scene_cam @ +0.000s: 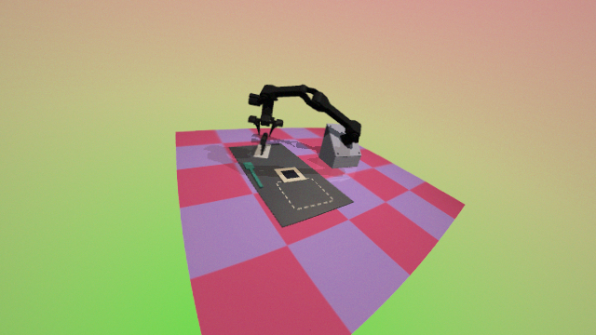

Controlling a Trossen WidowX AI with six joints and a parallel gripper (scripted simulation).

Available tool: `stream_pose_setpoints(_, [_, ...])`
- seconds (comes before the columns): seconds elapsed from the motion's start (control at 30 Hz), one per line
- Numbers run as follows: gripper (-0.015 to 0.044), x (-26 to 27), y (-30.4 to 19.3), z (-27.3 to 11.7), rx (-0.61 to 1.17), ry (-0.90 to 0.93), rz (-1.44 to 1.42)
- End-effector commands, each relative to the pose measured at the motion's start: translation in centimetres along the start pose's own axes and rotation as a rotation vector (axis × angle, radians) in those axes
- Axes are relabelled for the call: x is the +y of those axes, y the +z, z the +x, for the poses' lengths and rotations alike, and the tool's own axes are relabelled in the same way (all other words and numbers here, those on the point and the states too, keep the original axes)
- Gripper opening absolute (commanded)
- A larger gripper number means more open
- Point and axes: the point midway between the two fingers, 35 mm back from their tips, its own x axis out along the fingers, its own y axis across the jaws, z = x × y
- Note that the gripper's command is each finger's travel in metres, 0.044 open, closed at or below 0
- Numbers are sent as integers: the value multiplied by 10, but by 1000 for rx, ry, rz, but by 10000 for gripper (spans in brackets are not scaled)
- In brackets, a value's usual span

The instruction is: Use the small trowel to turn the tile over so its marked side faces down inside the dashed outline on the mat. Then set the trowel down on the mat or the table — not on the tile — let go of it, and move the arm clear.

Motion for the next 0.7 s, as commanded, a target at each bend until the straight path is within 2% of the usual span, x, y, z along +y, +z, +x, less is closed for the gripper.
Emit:
stream_pose_setpoints(0.0, [270, 0, 2, 10, -3, 4, 14])
stream_pose_setpoints(0.33, [270, 1, 2, 24, -3, 6, 36])
stream_pose_setpoints(0.5, [139, 1, 2, 24, -3, 6, 36])
stream_pose_setpoints(0.67, [130, 1, 2, 24, -3, 6, 36])
